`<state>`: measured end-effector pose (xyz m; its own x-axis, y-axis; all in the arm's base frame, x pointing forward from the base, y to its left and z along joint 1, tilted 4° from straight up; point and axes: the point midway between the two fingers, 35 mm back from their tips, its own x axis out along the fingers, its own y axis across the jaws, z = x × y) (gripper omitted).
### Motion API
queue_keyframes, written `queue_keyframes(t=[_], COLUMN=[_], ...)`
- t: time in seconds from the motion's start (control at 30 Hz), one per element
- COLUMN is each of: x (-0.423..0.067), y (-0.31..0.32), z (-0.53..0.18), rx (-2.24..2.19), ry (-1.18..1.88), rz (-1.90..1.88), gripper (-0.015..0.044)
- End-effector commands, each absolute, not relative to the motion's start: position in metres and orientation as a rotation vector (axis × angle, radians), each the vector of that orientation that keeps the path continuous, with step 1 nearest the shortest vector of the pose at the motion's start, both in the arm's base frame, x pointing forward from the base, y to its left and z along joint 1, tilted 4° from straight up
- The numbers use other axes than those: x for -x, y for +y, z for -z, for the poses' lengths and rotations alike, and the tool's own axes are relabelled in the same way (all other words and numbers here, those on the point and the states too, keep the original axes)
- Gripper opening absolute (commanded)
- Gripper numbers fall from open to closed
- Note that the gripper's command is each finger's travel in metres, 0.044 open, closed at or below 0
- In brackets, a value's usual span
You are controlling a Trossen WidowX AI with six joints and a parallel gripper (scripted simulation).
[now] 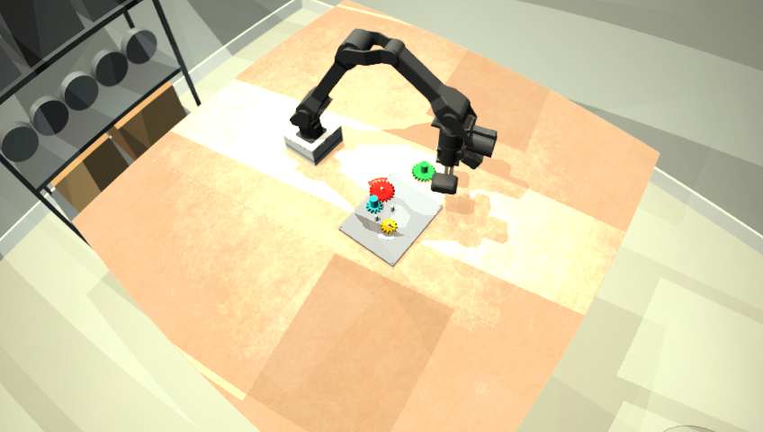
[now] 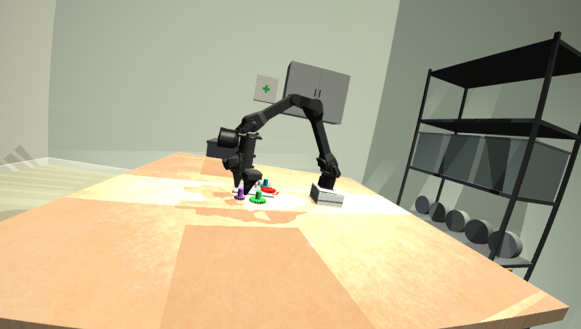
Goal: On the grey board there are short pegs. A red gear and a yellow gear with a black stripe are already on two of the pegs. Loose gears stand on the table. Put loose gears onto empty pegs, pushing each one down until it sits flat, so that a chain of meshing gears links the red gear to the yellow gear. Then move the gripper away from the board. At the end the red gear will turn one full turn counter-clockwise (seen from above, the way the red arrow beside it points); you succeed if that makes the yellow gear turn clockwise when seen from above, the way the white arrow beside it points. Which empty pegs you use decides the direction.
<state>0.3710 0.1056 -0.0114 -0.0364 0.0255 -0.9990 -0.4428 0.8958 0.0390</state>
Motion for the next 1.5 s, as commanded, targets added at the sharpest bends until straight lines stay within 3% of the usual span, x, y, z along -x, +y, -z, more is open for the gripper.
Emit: queue_keyframes(t=[0.0,0.3,0.57,0.63,1.47], x=[-0.371,-0.371,-0.371,-0.371,-0.384], y=[0.106,0.106,0.106,0.106,0.105], z=[0.012,0.012,0.012,0.012,-0.043], rx=[0.329,0.329,0.329,0.329,0.329], ry=[1.571,1.571,1.571,1.571,1.570], rz=[-0.386,-0.386,-0.386,-0.386,-0.386], gripper=[0.0335,0.0099,0.0045,0.0000,0.0000])
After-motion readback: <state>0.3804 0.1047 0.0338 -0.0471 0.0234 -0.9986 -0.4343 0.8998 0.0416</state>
